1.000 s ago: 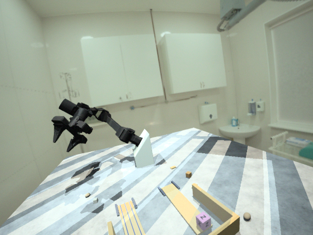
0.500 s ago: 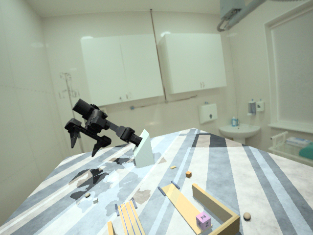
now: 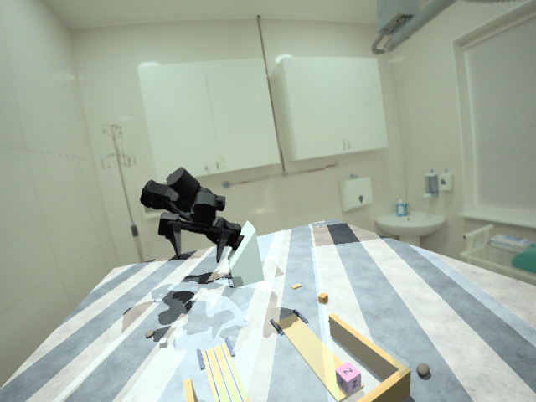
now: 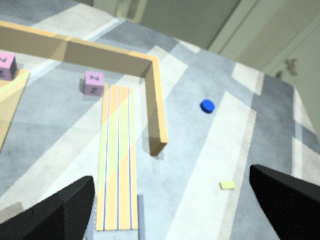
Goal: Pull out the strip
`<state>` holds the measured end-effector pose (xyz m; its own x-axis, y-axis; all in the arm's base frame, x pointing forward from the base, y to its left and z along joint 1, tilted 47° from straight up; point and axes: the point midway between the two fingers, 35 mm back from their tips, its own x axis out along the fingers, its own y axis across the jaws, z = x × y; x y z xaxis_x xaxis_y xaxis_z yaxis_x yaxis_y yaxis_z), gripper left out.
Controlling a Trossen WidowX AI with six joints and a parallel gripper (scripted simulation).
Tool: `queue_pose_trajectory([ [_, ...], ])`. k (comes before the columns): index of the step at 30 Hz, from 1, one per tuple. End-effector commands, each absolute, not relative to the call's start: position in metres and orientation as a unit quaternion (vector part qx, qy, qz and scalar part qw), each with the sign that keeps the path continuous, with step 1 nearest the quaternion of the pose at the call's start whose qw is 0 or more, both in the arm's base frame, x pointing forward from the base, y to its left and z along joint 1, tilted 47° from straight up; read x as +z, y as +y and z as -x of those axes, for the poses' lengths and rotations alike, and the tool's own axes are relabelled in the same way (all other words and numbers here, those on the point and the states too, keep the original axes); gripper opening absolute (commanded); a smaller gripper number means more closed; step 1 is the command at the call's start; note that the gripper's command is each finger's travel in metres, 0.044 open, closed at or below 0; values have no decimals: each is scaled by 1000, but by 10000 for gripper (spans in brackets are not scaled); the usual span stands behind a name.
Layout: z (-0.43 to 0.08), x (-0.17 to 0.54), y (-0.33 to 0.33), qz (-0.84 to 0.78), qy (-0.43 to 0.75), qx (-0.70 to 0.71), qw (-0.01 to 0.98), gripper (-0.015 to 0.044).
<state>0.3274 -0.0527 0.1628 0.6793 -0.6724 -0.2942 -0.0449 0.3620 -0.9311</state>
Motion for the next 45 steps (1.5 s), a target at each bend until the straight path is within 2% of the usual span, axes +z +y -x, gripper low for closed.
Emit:
queue_pose_trajectory([
  [1, -324, 101, -15, 405, 310, -217, 832, 400],
  [5, -318, 77, 0, 349, 296, -220, 862, 400],
  [20, -318, 76, 1, 346, 295, -220, 863, 400],
  [35, -371, -6, -16, 302, 547, -245, 741, 6],
  [45, -371, -48, -39, 258, 683, -297, 615, 0],
])
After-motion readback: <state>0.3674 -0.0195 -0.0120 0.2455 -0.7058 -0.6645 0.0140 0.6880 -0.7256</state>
